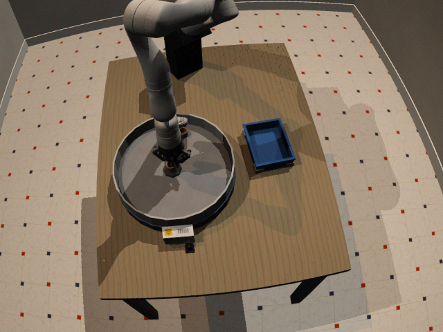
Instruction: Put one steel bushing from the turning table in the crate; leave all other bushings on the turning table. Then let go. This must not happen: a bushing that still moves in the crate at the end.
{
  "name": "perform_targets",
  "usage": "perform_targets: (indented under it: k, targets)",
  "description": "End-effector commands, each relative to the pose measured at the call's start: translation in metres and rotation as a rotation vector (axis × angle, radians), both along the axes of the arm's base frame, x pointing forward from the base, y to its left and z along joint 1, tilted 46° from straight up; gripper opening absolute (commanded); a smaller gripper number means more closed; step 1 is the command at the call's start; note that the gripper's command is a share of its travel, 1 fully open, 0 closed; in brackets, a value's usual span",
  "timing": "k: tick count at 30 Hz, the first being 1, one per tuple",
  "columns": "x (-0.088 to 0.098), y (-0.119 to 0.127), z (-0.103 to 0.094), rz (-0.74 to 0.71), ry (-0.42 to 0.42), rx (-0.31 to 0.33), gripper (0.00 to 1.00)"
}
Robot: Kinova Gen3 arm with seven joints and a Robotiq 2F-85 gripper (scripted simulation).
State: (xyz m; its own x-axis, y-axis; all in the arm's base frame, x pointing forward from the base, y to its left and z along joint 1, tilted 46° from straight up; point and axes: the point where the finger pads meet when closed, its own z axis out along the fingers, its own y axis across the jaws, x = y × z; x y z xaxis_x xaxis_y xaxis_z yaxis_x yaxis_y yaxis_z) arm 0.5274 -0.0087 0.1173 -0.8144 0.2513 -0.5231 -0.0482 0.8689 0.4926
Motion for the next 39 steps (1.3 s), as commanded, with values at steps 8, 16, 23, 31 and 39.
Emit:
perform_targets:
  k: [8, 16, 23, 31, 39]
  targets:
    - [0.0001, -0.0002, 0.0001, 0.0, 0.0, 0.0, 0.0]
    - [0.0012, 0.0007, -0.0012, 0.001, 0.001, 0.002, 0.0]
    - [0.0012, 0.0007, -0.0012, 0.001, 0.001, 0.002, 0.0]
    - [0.0013, 0.0006, -0.0012, 0.001, 0.001, 0.002, 0.16]
    - [0.0013, 0.0006, -0.0012, 0.001, 0.001, 0.002, 0.16]
